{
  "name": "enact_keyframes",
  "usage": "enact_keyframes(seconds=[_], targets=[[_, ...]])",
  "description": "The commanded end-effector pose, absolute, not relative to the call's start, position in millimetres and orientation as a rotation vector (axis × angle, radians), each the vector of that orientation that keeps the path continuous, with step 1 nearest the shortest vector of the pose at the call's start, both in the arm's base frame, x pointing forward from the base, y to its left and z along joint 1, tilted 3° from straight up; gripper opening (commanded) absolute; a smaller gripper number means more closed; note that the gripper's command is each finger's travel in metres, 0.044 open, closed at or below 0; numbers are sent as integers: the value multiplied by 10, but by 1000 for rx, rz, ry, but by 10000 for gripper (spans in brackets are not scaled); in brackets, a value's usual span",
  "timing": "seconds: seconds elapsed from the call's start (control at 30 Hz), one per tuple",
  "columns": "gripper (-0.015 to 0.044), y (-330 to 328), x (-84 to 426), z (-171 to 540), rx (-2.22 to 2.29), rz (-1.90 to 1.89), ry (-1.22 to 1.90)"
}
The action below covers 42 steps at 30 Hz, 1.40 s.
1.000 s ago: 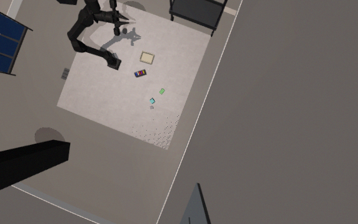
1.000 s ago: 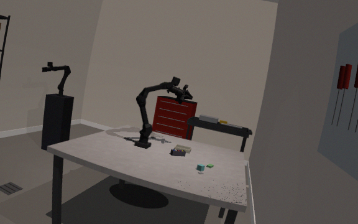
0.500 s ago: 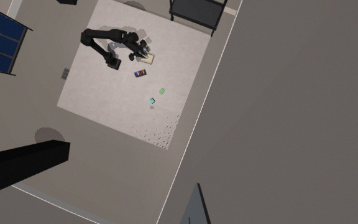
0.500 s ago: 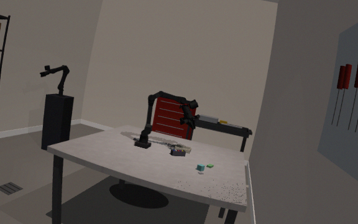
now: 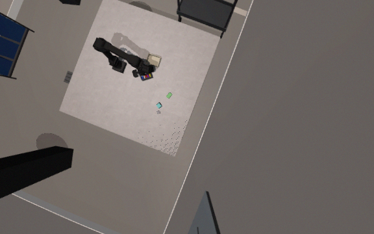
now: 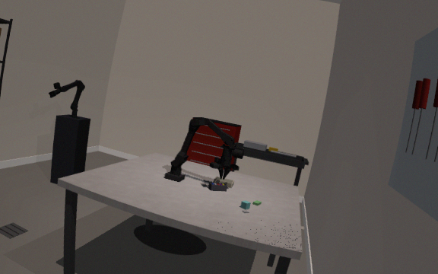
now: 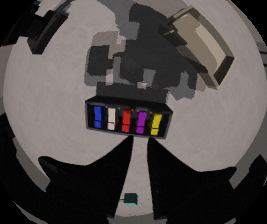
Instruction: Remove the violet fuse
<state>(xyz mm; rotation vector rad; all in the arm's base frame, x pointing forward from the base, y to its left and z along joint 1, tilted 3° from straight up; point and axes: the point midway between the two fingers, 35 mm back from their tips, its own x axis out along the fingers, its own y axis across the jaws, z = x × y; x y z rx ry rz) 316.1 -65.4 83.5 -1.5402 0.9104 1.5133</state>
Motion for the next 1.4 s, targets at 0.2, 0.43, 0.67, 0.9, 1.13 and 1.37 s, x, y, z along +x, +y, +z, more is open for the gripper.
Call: enact_keyframes(seconds=[0.2, 0.43, 0.67, 0.9, 1.13, 1.37], targets=[[69, -651, 3144, 770, -1521, 1524, 903], [69, -645, 3152, 702, -1521, 1524, 903], [69, -639, 3160, 634, -1521, 1524, 903], [69, -631, 3167, 567, -1521, 1524, 903], [69, -624, 3173, 514, -1521, 1524, 903], [69, -624, 3173, 514, -1521, 1524, 903]])
